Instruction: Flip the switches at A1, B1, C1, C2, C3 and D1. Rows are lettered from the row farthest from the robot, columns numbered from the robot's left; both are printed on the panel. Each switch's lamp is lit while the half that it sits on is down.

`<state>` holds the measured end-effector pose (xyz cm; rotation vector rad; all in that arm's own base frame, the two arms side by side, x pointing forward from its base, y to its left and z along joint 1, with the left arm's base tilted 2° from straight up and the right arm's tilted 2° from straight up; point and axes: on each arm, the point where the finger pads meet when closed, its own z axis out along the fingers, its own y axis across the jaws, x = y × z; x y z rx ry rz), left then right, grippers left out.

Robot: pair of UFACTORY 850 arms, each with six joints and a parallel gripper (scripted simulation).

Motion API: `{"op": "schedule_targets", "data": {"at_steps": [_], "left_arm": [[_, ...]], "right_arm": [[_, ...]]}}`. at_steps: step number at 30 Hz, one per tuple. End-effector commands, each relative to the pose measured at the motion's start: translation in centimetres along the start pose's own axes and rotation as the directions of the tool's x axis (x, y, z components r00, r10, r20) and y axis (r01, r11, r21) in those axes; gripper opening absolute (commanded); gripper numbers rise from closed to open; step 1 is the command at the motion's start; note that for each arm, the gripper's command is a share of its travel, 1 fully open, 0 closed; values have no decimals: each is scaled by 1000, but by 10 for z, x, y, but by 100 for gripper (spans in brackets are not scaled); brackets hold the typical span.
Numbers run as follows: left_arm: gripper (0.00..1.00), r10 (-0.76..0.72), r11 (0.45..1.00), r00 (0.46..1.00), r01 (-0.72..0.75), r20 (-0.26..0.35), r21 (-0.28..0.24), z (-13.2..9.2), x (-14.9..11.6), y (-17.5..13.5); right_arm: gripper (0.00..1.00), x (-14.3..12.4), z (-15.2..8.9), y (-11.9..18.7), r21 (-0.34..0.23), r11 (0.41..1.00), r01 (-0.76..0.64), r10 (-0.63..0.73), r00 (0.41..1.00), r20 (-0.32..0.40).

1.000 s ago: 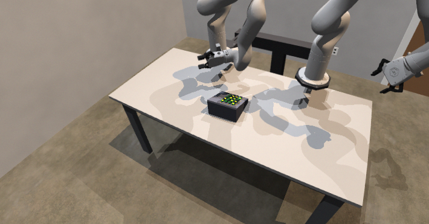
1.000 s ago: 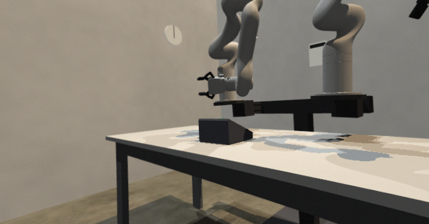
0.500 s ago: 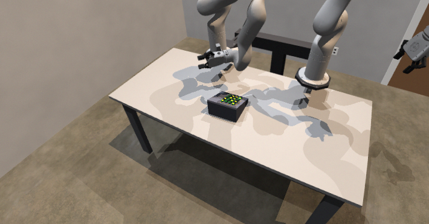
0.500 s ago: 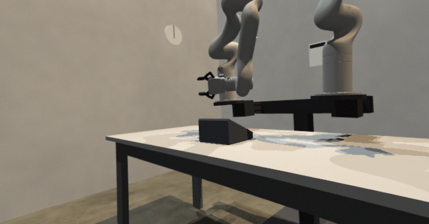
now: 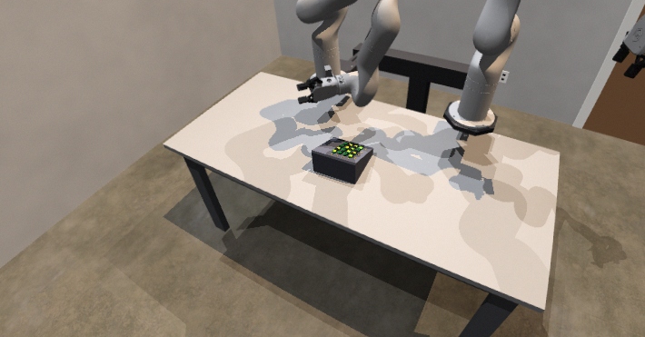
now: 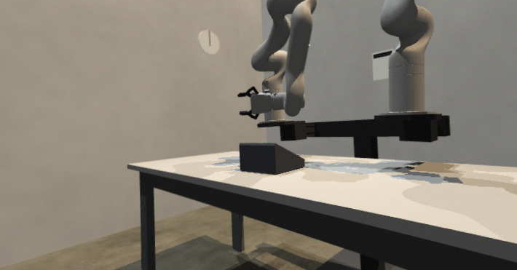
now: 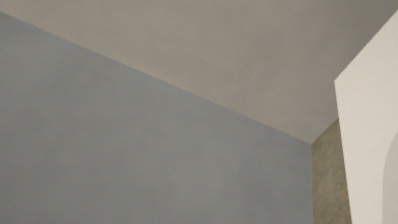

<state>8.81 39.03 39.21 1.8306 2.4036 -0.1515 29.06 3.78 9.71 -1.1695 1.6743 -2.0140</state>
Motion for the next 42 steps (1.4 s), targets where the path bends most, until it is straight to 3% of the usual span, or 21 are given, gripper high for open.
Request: {"op": "schedule_targets", "data": {"at_steps": [1, 16, 30, 42], "left_arm": [[100, 29, 1000, 999, -30, -17, -10, -10, 3, -8], [100, 189, 982, 973, -190, -135, 3, -66, 9, -60], [100, 247, 969, 953, -247, -177, 24, -87, 7, -81], [100, 262, 965, 947, -261, -188, 31, -92, 7, -87]], "right_arm": [[100, 0, 0, 0, 0, 1000, -1, 1, 1000, 0], [100, 0, 0, 0, 0, 1000, -1, 1, 1000, 0], [100, 0, 0, 0, 0, 1000, -1, 1, 1000, 0], [100, 0, 0, 0, 0, 1000, -1, 1, 1000, 0]]}}
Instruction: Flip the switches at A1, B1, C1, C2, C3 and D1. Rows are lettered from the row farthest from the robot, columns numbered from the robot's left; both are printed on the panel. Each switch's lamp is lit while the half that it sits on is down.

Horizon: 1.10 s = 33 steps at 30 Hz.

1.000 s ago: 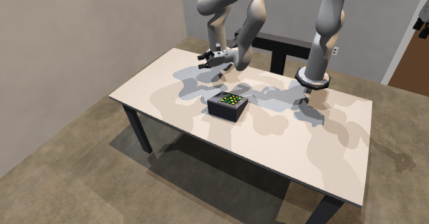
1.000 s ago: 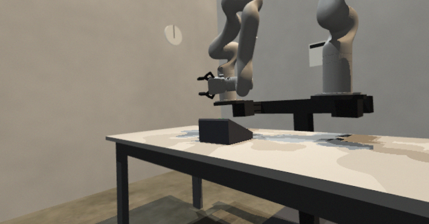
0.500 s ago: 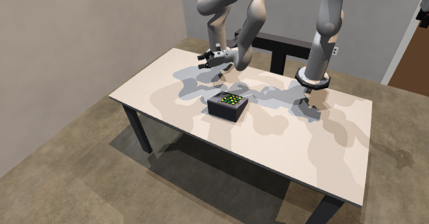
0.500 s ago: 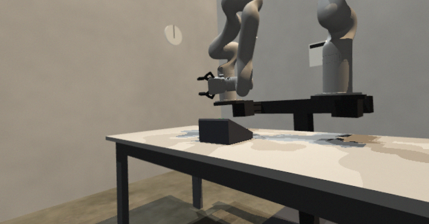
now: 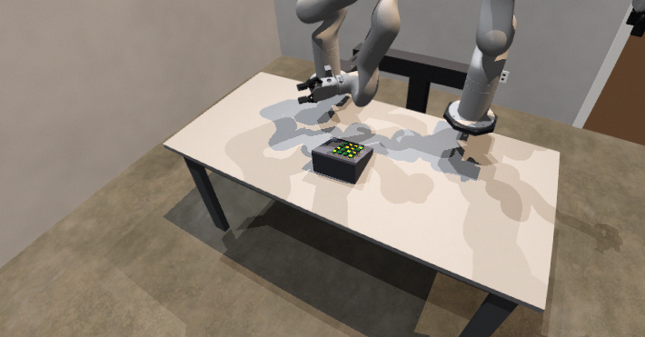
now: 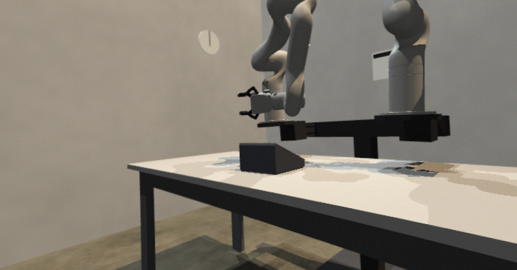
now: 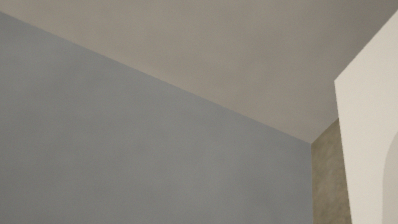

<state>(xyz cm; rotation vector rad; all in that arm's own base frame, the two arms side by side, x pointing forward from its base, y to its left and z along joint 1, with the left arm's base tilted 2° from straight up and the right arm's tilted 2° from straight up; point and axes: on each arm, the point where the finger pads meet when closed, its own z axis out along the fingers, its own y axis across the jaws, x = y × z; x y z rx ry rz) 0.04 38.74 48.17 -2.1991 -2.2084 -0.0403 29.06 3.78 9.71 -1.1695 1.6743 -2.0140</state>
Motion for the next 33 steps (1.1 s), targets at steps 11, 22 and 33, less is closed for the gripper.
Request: {"op": "schedule_targets", "data": {"at_steps": [11, 22, 33], "left_arm": [[100, 3, 1000, 1000, -3, -4, 1, -2, 0, -1], [100, 3, 1000, 1000, -3, -4, 1, -2, 0, -1], [100, 3, 1000, 1000, -3, -4, 1, -2, 0, -1]], "right_arm": [[0, 0, 0, 0, 0, 1000, -1, 1, 1000, 1], [0, -12, -3, 4, -43, 999, -14, 16, 999, 39], [0, -42, -15, 13, -155, 987, -33, 55, 989, 139]]}}
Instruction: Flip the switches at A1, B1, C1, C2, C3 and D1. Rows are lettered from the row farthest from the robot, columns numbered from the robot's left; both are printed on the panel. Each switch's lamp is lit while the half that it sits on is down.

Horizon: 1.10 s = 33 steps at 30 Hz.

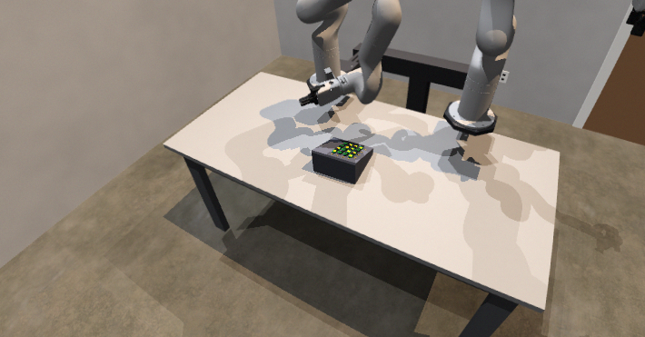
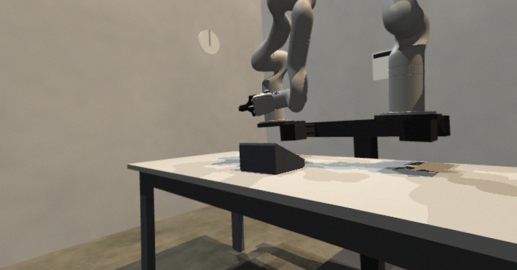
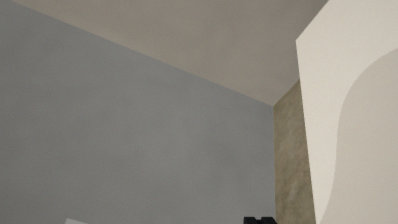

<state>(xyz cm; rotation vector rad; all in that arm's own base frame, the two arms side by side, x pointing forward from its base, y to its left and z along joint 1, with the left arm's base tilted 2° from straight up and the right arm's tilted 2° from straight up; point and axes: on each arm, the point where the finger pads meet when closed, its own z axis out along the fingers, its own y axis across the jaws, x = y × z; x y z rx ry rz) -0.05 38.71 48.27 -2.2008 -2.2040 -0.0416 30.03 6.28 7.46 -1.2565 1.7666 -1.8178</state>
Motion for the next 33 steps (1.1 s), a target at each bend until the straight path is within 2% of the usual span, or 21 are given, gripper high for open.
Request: {"op": "schedule_targets", "data": {"at_steps": [1, 9, 11, 22, 26, 28, 33], "left_arm": [[100, 0, 1000, 1000, 0, -2, 0, -1, 0, 0], [100, 0, 1000, 1000, 0, -2, 0, -1, 0, 0], [100, 0, 1000, 1000, 0, -2, 0, -1, 0, 0], [100, 0, 1000, 1000, 0, -2, 0, -1, 0, 0], [100, 0, 1000, 1000, 0, -2, 0, -1, 0, 0], [100, 0, 1000, 1000, 0, -2, 0, -1, 0, 0], [100, 0, 1000, 1000, 0, -2, 0, -1, 0, 0]], "right_arm": [[0, -15, -4, 5, -52, 999, -12, 14, 999, 49], [0, -57, -25, 18, -200, 980, -11, 51, 979, 195], [0, -57, -25, 18, -200, 980, -11, 51, 979, 195], [0, -115, -78, 29, -392, 917, 77, 100, 905, 413], [0, -131, -100, 31, -438, 890, 129, 113, 868, 484], [0, -131, -100, 31, -438, 890, 129, 113, 868, 484], [0, -145, -127, 31, -476, 857, 195, 123, 821, 558]]}}
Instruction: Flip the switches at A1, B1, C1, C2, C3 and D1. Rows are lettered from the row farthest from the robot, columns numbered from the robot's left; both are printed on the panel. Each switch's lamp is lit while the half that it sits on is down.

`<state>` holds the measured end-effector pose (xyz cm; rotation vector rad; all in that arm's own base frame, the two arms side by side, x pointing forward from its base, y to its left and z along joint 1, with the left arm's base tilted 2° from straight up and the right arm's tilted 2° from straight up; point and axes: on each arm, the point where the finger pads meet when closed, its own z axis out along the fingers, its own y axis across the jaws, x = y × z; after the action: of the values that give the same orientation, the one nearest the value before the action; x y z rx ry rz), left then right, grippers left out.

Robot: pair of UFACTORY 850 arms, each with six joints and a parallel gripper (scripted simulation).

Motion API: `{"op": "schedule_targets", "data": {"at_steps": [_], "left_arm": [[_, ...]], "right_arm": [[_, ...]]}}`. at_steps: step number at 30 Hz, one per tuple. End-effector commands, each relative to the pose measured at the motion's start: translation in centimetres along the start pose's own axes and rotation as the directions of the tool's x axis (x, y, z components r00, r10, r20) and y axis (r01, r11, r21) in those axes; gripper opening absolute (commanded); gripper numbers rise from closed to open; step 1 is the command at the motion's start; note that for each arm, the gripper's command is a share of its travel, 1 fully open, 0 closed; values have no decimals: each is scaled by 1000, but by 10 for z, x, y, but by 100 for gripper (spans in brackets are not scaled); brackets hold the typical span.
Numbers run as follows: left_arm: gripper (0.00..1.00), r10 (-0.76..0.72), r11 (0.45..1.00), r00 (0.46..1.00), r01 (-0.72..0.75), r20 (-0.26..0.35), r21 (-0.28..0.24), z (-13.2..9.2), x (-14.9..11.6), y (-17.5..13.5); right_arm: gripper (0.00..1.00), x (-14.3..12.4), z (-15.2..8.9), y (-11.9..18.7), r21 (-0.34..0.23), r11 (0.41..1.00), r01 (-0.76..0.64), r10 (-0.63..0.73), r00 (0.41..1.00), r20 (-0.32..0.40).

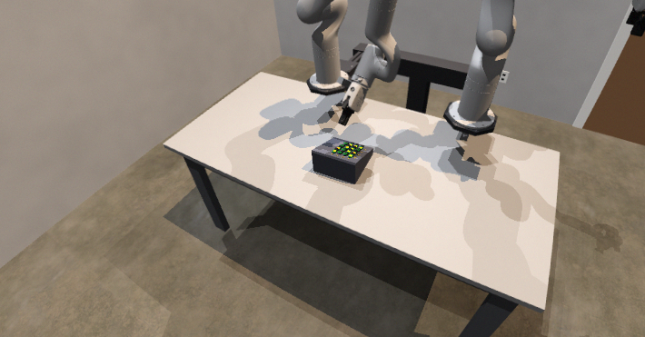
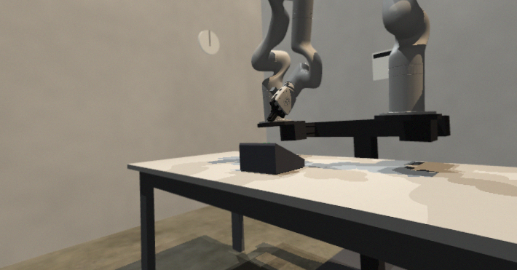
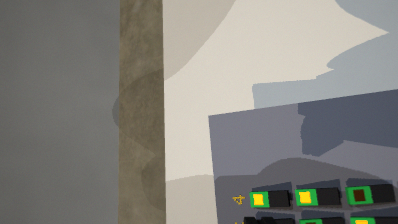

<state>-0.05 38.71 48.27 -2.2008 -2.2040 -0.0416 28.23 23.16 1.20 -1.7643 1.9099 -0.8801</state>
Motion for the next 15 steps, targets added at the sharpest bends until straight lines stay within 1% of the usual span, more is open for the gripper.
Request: {"op": "schedule_targets", "data": {"at_steps": [1, 8, 15], "left_arm": [[100, 0, 1000, 1000, 0, -2, 0, -1, 0, 0], [100, 0, 1000, 1000, 0, -2, 0, -1, 0, 0], [100, 0, 1000, 1000, 0, -2, 0, -1, 0, 0]], "right_arm": [[0, -18, -8, 7, -50, 999, 22, -19, 998, 58], [0, -40, -23, 17, -117, 991, 70, -54, 989, 138], [0, -49, -31, 21, -143, 985, 94, -69, 983, 171]]}}
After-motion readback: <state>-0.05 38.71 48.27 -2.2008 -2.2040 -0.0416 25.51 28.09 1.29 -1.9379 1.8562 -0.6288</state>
